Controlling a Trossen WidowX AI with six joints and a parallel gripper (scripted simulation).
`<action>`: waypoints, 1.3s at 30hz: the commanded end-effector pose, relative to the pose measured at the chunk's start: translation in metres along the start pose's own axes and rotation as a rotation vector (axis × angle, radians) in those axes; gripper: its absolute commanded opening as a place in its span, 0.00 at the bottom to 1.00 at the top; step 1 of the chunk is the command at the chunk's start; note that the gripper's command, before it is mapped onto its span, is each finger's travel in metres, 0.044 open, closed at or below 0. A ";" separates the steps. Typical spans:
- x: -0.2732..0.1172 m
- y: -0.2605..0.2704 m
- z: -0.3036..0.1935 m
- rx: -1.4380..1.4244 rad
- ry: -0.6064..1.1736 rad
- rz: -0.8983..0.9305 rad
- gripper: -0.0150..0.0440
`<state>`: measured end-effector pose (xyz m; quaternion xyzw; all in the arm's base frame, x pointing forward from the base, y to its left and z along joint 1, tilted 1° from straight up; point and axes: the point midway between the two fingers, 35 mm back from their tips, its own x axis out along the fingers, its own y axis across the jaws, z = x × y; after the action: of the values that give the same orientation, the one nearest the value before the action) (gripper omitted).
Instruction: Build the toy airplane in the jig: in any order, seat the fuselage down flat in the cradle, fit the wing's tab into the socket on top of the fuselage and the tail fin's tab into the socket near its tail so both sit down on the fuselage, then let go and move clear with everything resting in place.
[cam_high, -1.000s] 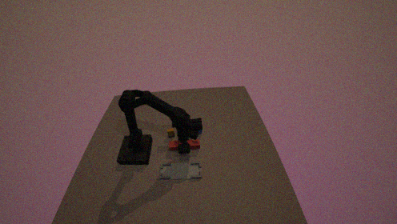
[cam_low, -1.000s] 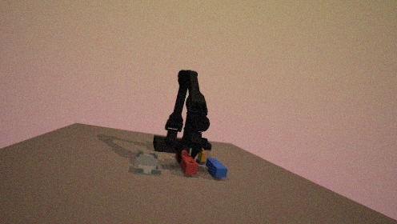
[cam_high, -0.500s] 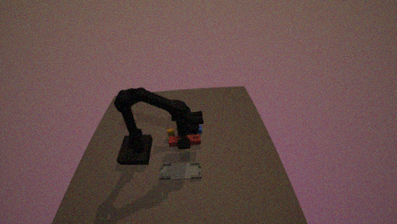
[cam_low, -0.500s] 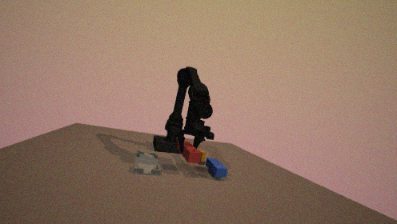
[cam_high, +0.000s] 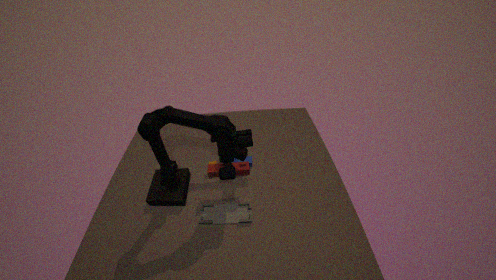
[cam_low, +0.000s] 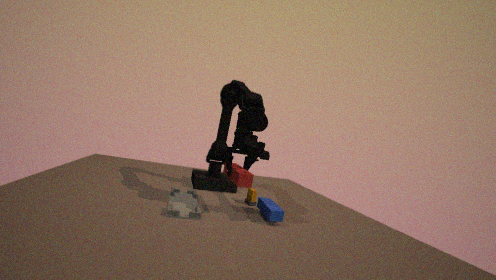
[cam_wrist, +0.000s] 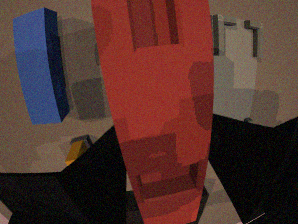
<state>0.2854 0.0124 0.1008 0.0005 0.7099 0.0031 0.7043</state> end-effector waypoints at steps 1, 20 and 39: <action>-0.016 -0.001 -0.001 0.003 -0.015 -0.003 0.25; -0.005 -0.040 0.001 0.019 -0.017 -0.017 0.25; 0.019 -0.097 -0.005 0.056 -0.015 -0.017 0.25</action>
<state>0.2832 -0.0766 0.0867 0.0145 0.7017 -0.0206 0.7120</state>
